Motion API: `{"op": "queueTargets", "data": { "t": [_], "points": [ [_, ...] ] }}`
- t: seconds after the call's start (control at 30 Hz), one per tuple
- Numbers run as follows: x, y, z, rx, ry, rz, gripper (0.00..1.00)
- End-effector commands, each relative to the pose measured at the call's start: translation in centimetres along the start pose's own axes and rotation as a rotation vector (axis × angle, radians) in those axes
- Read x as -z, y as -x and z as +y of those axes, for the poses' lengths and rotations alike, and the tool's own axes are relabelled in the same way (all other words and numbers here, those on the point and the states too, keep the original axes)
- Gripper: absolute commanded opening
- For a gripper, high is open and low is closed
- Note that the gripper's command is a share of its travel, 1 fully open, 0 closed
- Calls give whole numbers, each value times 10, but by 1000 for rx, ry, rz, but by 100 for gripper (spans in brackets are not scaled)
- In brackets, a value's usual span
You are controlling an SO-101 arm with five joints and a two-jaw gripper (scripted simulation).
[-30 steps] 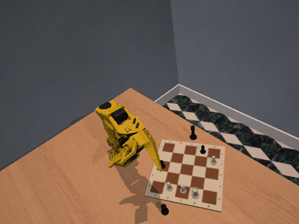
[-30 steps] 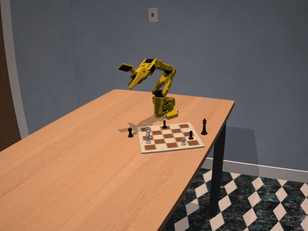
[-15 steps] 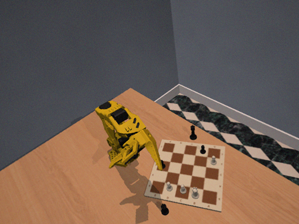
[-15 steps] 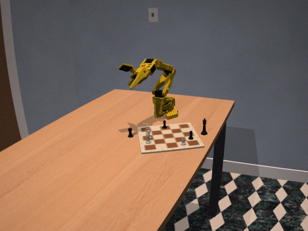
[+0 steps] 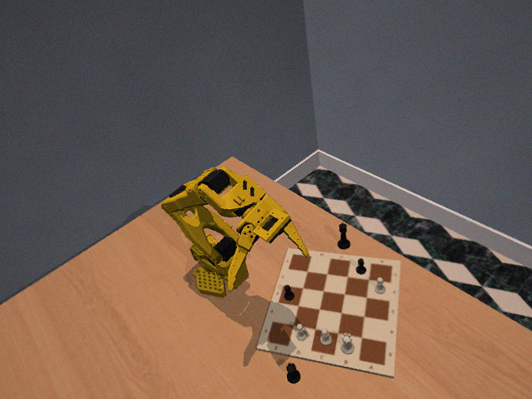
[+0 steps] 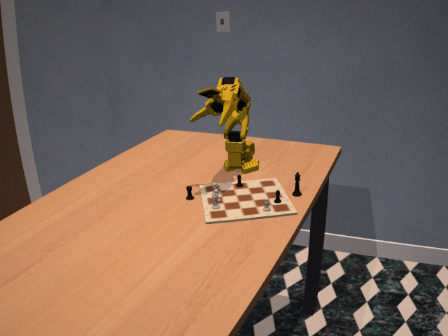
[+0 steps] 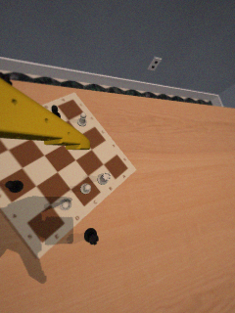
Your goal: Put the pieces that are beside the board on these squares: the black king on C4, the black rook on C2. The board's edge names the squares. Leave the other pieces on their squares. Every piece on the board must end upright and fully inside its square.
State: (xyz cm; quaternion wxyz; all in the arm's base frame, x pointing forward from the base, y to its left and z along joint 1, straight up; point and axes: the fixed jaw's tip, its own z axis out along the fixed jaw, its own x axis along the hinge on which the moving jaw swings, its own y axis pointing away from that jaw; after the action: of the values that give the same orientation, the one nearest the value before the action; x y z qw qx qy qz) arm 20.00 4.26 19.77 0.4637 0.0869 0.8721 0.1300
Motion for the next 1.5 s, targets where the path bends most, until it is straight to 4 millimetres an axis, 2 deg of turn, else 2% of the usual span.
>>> {"op": "queueTargets", "data": {
  "t": [0.0,0.27,0.4,0.6,1.47],
  "points": [
    [14,-12,20,158,82,70,68],
    [37,-36,42,422,216,169,55],
    [43,-41,45,479,246,187,52],
    [65,-60,53,691,360,246,41],
    [67,-61,54,712,372,251,40]
  ]
}}
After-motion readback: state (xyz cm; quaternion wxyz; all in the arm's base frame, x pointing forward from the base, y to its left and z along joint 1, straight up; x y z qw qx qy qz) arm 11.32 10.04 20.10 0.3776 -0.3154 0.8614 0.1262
